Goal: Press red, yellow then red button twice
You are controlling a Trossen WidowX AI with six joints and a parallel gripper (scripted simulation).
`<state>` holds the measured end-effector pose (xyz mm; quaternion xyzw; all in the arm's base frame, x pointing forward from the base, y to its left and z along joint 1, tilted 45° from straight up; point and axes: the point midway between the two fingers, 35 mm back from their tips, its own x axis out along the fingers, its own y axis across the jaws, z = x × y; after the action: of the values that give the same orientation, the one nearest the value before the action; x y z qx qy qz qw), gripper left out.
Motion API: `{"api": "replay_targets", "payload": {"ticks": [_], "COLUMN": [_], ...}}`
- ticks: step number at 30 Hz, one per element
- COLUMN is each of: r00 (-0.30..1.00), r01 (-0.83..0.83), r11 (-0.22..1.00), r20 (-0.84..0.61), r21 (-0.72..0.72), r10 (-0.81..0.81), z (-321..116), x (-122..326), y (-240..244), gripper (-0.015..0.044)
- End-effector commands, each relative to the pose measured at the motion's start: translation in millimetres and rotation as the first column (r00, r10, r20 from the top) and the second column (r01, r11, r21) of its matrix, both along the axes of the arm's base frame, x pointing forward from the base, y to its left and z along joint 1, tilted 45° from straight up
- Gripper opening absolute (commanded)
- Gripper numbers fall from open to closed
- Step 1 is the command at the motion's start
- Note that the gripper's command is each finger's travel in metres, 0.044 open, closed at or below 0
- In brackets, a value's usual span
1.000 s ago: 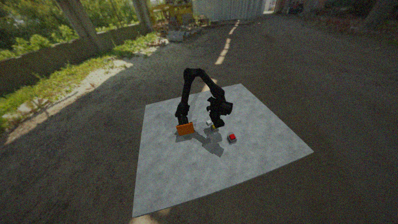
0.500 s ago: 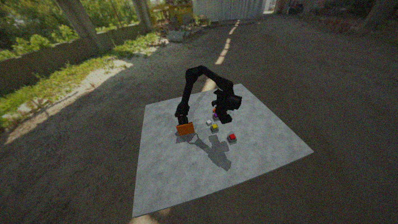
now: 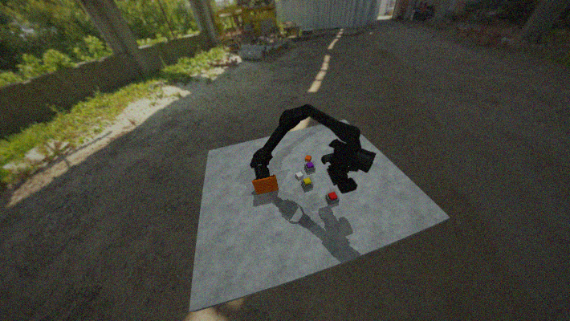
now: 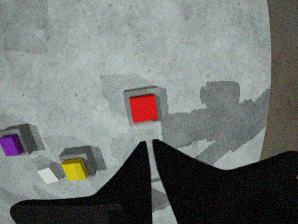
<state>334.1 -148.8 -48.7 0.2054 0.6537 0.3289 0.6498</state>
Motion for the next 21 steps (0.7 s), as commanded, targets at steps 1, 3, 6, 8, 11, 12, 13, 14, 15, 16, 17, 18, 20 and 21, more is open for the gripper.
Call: {"api": "replay_targets", "payload": {"ticks": [1,3,6,8,11,12,13,14,15,16,17,18,20,21], "r00": [1.0,1.0,1.0,1.0,1.0,1.0,1.0,1.0,1.0,1.0,1.0,1.0,1.0,1.0], "r01": [-0.003,-0.003,-0.003,-0.003,-0.003,-0.003,-0.003,-0.003,-0.003,-0.003,-0.003,-0.003,-0.003,-0.003], "r11": [1.0,1.0,1.0,1.0,1.0,1.0,1.0,1.0,1.0,1.0,1.0,1.0,1.0,1.0], "r20": [0.009,0.009,0.009,0.009,0.009,0.009,0.009,0.009,0.009,0.009,0.009,0.009,0.009,0.01], "r21": [-0.003,-0.002,0.0,0.0,0.0,0.0,0.0,0.0,0.0,0.0,0.0,0.0,0.0,0.0], "r10": [0.003,0.003,0.003,0.003,0.003,0.003,0.003,0.003,0.003,0.003,0.003,0.003,0.003,0.003], "z": [-14,-32,-44,-44,-45,-46,-47,-48,-49,-50,-52,-53,-55,-56], "x": [4,2,-1,-1,-1,-1,-1,-1,-1,-1,-1,-1,-1,-1], "y": [9,28,40,40,41,42,43,44,45,46,48,49,51,52], "gripper": [0.002,0.002,0.002,0.002,0.002,0.002,0.002,0.002,0.002,0.002,0.002,0.002,0.002,0.002]}}
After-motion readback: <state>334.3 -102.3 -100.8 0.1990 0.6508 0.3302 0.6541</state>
